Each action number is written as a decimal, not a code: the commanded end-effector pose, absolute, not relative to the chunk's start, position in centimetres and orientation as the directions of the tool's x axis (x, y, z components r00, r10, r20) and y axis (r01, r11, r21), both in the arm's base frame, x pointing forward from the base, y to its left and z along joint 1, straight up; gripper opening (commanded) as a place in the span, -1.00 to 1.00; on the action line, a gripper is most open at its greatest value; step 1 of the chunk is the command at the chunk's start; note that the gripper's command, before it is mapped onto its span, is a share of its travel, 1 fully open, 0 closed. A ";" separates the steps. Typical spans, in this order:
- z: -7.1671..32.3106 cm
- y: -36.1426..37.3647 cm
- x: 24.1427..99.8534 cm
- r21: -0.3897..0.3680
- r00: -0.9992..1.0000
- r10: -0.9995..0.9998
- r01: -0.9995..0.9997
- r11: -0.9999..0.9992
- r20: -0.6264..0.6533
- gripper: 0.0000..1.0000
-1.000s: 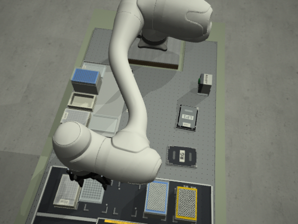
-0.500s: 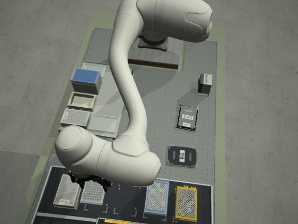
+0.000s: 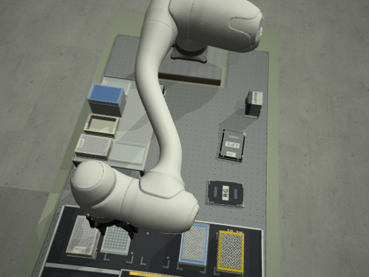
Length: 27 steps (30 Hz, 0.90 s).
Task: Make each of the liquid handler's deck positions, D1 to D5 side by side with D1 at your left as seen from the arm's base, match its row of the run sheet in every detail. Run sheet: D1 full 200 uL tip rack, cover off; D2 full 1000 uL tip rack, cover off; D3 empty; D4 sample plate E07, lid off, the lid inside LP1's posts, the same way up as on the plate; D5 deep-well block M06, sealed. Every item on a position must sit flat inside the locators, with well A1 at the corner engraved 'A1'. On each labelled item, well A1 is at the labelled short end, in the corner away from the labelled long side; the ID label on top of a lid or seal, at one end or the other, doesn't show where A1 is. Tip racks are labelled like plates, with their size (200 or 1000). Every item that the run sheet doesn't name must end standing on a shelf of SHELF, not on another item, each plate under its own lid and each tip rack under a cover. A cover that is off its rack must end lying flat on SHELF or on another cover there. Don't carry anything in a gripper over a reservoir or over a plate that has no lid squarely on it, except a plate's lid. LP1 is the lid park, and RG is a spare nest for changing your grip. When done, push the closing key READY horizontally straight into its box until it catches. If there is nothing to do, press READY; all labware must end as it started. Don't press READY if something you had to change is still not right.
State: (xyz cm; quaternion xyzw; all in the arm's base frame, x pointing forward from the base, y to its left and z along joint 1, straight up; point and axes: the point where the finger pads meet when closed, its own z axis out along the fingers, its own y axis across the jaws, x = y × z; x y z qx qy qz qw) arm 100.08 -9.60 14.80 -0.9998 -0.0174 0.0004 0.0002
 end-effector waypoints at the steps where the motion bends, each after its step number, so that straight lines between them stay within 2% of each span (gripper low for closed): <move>1: 14.5 -9.6 100.1 -0.001 0.999 0.035 0.035 -0.999 0.001 -0.80; 27: 10.9 -9.6 100.1 -0.001 0.999 0.035 0.035 -0.999 0.001 -0.80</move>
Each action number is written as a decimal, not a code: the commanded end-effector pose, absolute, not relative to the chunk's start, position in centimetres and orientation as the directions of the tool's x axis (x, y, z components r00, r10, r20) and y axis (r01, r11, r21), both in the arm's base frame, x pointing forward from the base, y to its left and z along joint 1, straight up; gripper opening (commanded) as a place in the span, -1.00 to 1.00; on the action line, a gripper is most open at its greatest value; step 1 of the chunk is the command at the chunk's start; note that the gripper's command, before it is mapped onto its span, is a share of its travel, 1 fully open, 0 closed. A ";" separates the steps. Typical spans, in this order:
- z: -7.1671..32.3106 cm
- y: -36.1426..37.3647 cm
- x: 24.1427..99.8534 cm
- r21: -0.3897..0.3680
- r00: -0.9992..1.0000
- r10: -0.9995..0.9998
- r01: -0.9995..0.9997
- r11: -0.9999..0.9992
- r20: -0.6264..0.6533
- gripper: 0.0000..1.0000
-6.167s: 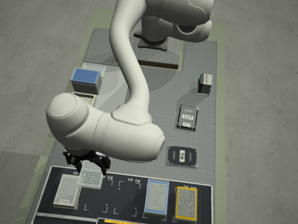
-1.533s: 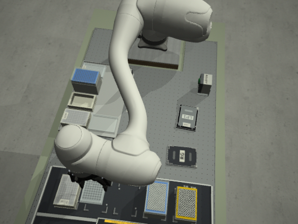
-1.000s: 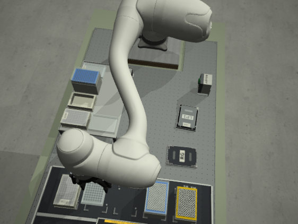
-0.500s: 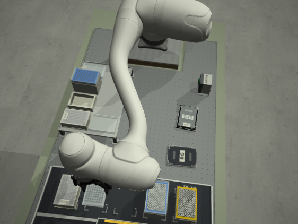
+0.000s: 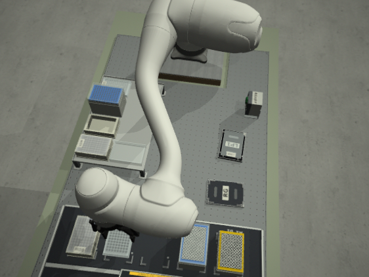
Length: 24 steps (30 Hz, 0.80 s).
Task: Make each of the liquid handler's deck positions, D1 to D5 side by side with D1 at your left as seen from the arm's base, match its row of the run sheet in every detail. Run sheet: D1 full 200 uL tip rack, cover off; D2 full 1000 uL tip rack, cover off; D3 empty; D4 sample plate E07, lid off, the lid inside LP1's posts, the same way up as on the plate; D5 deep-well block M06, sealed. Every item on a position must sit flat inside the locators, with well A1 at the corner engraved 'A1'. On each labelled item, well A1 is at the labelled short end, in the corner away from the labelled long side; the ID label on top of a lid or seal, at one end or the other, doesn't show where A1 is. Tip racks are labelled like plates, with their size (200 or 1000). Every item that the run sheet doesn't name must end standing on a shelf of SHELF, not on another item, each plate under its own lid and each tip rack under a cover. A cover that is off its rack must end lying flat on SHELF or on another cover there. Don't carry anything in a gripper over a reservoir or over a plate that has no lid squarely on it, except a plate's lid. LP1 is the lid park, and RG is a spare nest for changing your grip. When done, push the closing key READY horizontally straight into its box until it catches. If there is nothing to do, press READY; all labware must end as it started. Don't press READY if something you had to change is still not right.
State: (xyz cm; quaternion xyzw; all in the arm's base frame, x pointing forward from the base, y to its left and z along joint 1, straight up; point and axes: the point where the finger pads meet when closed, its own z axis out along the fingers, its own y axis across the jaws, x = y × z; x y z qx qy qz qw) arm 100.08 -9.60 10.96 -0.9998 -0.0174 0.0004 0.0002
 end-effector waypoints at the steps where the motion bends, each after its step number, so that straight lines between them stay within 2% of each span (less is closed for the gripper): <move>1: 10.7 -9.6 100.1 -0.001 0.999 0.035 0.035 -0.999 0.001 -0.80; 24: 7.2 -9.6 100.1 -0.001 0.999 0.035 0.035 -0.999 0.001 -0.80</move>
